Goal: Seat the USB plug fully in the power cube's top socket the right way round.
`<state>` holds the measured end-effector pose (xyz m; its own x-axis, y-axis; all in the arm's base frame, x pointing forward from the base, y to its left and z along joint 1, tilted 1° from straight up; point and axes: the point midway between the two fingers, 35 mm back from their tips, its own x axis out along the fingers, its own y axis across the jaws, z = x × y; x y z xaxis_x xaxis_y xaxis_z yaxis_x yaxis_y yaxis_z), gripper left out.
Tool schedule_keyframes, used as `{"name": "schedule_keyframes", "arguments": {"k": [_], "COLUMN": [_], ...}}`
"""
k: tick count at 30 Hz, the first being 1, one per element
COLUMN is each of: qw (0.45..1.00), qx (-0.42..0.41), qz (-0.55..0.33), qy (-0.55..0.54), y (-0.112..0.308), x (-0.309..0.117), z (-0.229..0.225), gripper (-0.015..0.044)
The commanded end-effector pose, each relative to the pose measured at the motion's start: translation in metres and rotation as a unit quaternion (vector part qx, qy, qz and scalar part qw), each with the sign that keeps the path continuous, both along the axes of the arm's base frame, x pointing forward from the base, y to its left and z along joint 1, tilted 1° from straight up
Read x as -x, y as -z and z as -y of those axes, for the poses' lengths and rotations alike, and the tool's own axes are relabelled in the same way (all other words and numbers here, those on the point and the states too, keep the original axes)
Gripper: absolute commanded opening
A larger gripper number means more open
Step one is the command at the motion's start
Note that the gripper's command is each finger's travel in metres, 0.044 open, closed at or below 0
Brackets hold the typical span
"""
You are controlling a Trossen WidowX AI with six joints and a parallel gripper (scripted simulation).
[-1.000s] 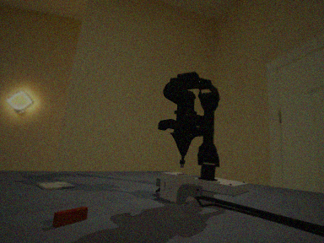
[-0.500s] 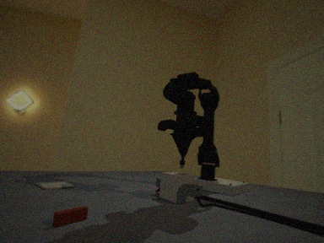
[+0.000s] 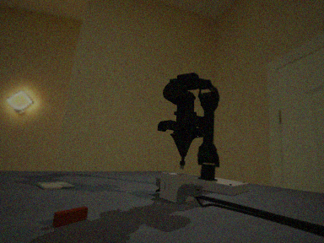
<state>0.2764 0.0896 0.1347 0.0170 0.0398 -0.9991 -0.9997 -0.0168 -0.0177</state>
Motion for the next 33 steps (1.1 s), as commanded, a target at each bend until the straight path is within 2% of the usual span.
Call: {"name": "schedule_keyframes", "arguments": {"k": [1, 33], "qw": [1.0, 1.0], "qx": [-0.003, -0.007], "qz": [0.0, 0.0], "qy": [0.003, 0.012], "y": [0.0009, 0.0046], "x": [-0.0003, -0.0018], "z": [-0.001, -0.0028], "gripper": [0.0, 0.0]}}
